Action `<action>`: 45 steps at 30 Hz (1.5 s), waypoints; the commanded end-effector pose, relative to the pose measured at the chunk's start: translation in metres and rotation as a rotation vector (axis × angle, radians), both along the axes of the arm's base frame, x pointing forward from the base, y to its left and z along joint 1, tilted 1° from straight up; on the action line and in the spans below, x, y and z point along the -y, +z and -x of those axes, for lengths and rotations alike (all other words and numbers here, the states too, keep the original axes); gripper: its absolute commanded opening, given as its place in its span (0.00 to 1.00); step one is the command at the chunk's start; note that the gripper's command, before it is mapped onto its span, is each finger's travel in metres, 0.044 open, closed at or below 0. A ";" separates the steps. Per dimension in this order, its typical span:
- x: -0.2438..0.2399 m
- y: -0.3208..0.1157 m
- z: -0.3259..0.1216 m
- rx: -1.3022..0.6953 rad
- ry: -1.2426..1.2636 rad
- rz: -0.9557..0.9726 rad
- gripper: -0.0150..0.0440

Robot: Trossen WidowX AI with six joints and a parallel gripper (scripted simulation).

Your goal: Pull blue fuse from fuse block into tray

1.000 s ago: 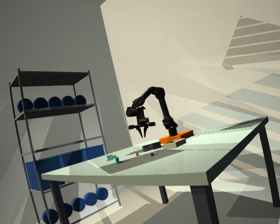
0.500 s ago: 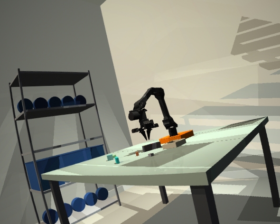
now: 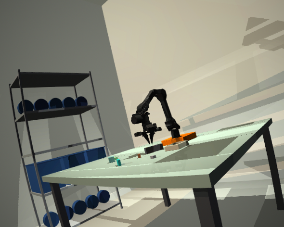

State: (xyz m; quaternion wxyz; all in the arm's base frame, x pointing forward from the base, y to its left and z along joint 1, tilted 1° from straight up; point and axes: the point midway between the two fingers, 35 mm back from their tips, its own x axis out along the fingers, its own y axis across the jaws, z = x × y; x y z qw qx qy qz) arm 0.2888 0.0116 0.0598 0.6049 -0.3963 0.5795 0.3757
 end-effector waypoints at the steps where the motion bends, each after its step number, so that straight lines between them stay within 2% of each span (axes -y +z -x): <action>1: -0.001 -0.004 0.000 -0.002 -0.002 -0.005 0.37; 39: -0.002 -0.022 0.001 -0.002 -0.002 -0.006 0.37; 45: -0.002 -0.021 0.001 -0.001 0.001 0.000 0.30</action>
